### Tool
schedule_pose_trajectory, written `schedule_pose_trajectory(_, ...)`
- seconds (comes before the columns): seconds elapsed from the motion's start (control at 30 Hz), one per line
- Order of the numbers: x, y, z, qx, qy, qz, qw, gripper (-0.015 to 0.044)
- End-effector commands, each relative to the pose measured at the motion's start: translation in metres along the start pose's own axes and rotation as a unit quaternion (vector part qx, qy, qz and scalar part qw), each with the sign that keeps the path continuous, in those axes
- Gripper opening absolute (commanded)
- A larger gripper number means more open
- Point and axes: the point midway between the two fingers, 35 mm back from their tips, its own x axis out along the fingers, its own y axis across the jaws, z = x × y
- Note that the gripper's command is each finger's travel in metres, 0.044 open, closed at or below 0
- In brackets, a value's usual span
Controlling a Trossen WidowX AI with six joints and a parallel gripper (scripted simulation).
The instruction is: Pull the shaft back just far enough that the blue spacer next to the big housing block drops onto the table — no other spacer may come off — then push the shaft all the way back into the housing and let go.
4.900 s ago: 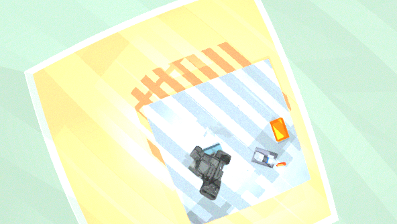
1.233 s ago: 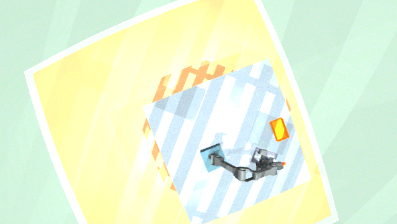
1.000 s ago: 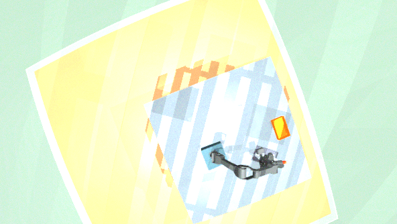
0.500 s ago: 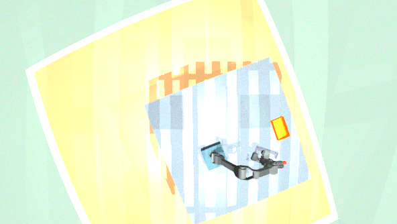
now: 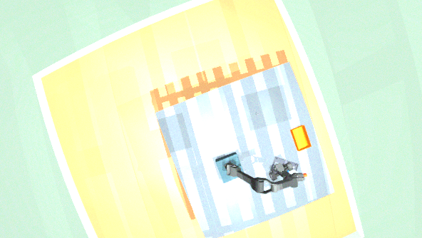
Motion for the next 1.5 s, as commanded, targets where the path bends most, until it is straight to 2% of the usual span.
schedule_pose_trajectory(0.0, 0.001, 0.001, 0.0, -0.358, -0.002, 0.004, 0.934, 0.044)
schedule_pose_trajectory(0.77, 0.003, 0.001, 0.0, -0.358, -0.002, 0.004, 0.934, 0.044)
schedule_pose_trajectory(1.47, 0.037, 0.002, 0.0, -0.358, -0.002, 0.004, 0.934, 0.044)
